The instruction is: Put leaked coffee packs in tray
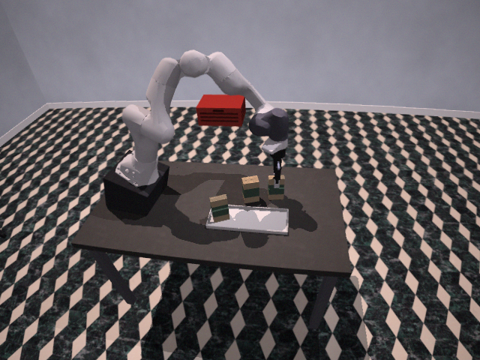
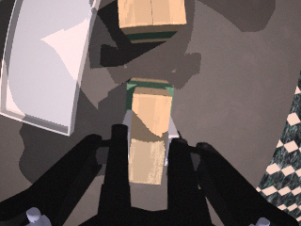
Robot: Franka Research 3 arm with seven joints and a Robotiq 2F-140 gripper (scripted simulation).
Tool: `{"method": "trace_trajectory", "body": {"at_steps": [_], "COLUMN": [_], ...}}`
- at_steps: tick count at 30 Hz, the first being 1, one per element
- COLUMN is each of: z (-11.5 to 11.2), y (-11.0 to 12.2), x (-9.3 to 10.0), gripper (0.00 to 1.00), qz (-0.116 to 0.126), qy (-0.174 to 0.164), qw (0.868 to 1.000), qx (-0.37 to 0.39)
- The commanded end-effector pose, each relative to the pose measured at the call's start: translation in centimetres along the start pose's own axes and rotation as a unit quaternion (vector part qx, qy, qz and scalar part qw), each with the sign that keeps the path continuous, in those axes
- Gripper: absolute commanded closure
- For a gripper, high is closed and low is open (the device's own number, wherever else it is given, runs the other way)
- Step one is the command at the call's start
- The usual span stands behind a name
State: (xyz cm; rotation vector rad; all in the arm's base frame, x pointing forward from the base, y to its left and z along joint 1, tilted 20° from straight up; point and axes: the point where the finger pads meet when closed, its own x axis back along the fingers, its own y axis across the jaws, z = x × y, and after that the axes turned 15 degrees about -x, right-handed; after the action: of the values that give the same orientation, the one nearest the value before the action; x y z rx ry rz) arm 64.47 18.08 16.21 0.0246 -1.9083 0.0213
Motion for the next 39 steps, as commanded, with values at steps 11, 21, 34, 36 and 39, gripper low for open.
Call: {"method": "trace_trajectory", "body": {"at_steps": [11,21,34,36,39], "z": [-0.1,-0.1,-0.1,-0.1,-0.1], "y": [0.0,0.0,0.0,0.0,0.0], "x": [0.0,0.0,0.8,1.4,2.5], "gripper": [0.75,0.75,0.75,0.75,0.75], "qz": [0.0,0.0,0.0,0.0,0.0], "qy": [-0.002,-0.002,-0.002,-0.002,-0.002], "qw": [1.0,1.0,1.0,1.0,1.0], "qx": [0.002,0.002,0.002,0.002,0.002]}}
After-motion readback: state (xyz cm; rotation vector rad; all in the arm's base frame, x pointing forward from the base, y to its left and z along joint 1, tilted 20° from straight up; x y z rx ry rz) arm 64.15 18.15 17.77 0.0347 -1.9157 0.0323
